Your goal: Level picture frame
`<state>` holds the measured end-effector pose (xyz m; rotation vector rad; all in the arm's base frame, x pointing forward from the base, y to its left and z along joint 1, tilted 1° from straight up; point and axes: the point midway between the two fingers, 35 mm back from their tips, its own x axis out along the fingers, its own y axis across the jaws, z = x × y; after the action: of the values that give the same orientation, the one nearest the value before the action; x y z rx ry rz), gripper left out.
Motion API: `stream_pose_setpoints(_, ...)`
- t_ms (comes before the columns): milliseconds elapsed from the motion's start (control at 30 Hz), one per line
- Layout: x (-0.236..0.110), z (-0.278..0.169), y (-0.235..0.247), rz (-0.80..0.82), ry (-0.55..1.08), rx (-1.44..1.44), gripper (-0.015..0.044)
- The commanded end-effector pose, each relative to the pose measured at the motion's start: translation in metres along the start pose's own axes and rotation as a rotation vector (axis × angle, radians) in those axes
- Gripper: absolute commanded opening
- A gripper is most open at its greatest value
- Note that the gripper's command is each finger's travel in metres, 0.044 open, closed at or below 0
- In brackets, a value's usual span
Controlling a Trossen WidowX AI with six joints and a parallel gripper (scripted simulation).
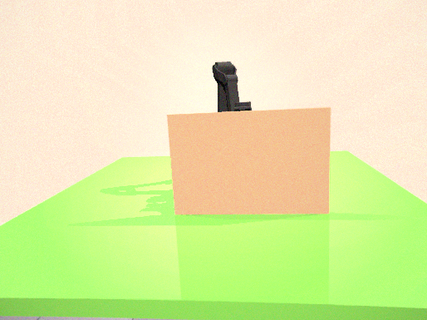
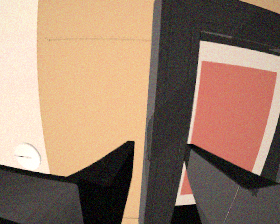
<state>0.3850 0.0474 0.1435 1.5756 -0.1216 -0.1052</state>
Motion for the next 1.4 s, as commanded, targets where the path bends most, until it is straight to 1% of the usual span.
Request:
stream_pose_setpoints(0,0.000,0.000,0.000,0.000,0.000,-0.004,0.0236)
stream_pose_setpoints(33,0.000,0.000,0.000,0.000,0.000,-0.004,0.0260)
stream_pose_setpoints(133,0.000,0.000,0.000,0.000,0.000,-0.004,0.0260)
stream_pose_setpoints(200,-0.010,-0.002,0.000,0.001,0.000,-0.019,0.0260)
stream_pose_setpoints(367,-0.080,-0.004,-0.004,0.009,0.000,-0.128,0.0260)
stream_pose_setpoints(433,-0.099,-0.001,-0.005,0.011,0.000,-0.157,0.0260)
stream_pose_setpoints(600,-0.097,-0.005,-0.004,0.005,0.005,-0.158,0.0260)
stream_pose_setpoints(867,-0.139,-0.017,0.021,0.011,0.003,-0.257,0.0260)
stream_pose_setpoints(1133,-0.179,-0.010,0.033,0.007,0.003,-0.342,0.0260)
stream_pose_setpoints(1267,-0.187,-0.006,0.034,0.005,0.000,-0.357,0.0260)
stream_pose_setpoints(1367,-0.186,-0.007,0.035,0.007,0.002,-0.349,0.0260)
